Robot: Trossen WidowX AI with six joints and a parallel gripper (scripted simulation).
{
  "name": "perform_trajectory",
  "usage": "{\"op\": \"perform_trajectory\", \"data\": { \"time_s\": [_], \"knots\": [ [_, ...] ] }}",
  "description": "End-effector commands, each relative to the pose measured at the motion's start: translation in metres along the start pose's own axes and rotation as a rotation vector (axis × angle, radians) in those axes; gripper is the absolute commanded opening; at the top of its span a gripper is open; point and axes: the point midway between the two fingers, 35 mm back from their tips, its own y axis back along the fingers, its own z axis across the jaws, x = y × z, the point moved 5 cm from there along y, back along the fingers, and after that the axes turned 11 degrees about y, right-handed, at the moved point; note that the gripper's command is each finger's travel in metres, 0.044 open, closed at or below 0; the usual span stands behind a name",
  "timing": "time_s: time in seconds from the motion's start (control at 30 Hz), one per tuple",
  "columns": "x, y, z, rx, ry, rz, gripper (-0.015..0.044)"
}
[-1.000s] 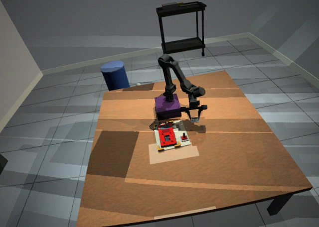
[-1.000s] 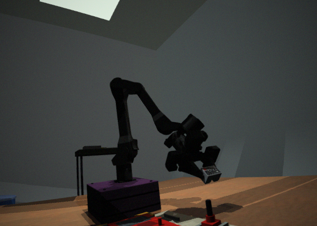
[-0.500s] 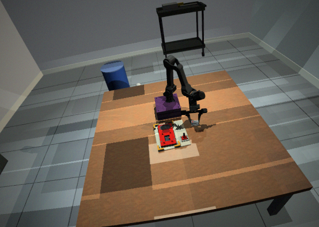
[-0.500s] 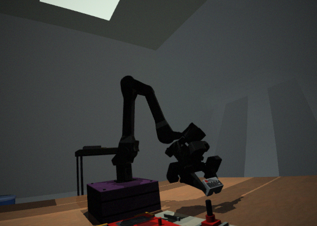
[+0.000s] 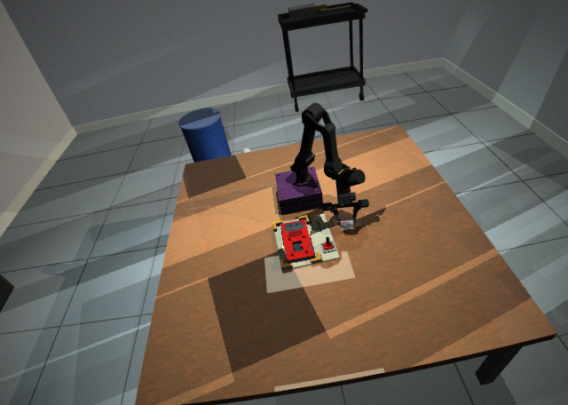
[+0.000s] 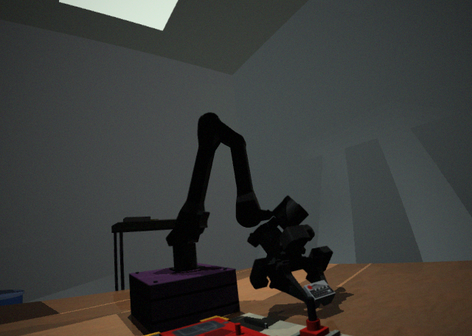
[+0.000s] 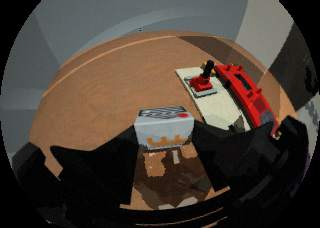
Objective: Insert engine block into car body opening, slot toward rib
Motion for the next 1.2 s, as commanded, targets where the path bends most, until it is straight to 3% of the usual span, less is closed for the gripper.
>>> {"op": "perform_trajectory", "data": {
  "time_s": [0.0, 0.33, 0.9, 1.17],
  "knots": [
    [0.0065, -0.0050, 0.0006, 0.001, 0.005, 0.001, 0.0000],
    [0.0133, -0.0118, 0.0019, 0.001, 0.005, 0.001, 0.0000],
    [0.0117, -0.0109, 0.0018, 0.004, -0.004, -0.009, 0.0440],
    [0.0103, -0.0041, 0.0017, 0.002, 0.002, -0.002, 0.0440]
  ]
}}
